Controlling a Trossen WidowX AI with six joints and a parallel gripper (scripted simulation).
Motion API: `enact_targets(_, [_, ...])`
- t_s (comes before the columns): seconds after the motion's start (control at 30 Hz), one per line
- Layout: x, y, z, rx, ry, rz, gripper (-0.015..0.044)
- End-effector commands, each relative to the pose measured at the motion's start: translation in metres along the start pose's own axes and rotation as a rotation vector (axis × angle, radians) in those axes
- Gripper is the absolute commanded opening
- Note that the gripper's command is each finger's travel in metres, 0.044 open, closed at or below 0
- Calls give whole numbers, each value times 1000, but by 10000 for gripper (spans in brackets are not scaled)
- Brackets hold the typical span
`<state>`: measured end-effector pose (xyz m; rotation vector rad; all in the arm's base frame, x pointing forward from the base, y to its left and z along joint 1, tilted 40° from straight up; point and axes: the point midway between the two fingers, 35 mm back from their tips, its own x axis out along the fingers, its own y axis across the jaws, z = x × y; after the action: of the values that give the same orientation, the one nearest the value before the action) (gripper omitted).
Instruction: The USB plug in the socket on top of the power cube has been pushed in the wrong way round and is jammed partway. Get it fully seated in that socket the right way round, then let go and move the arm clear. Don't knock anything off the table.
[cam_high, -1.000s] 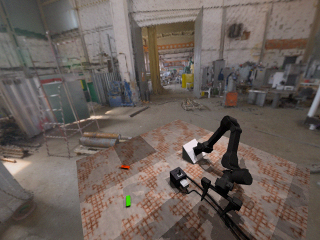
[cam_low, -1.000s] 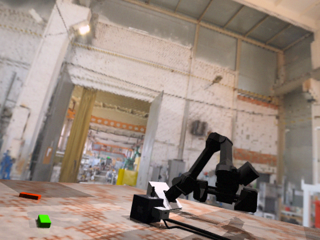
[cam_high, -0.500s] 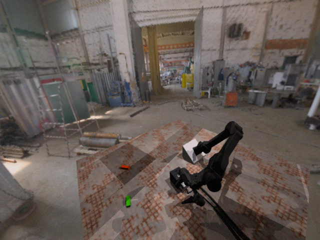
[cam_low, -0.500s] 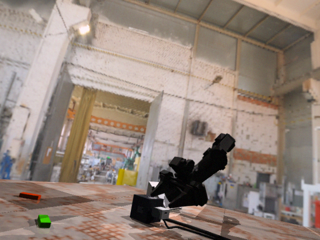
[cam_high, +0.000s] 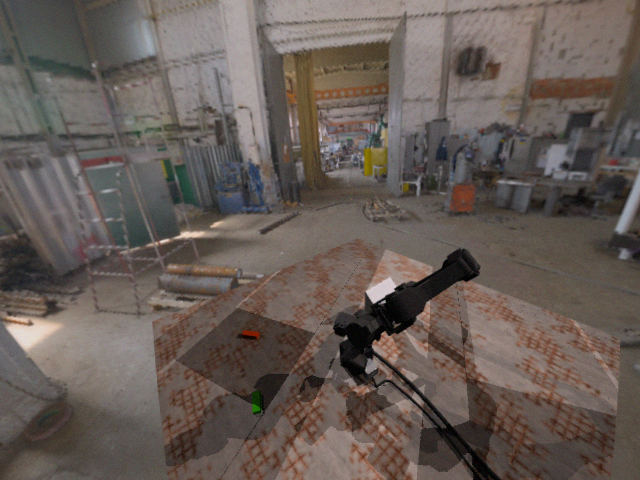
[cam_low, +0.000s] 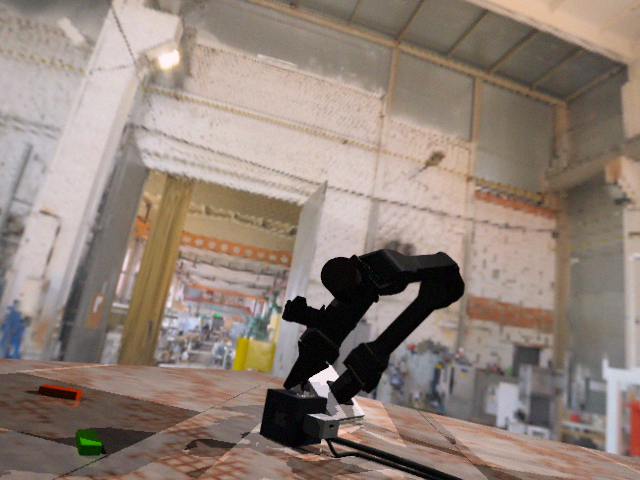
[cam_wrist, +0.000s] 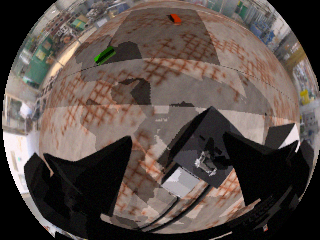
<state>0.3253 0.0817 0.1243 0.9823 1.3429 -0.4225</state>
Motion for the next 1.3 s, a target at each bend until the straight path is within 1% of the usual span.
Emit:
enact_targets(0.0, [-41, -47, 12, 696, 487, -164, 440])
enact_targets(0.1, [-39, -63, 13, 717, 500, -167, 440])
enact_targets(0.7, [-42, -64, 8, 717, 501, -167, 440])
enact_targets(1.27, [-28, -63, 0, 717, 501, -167, 440])
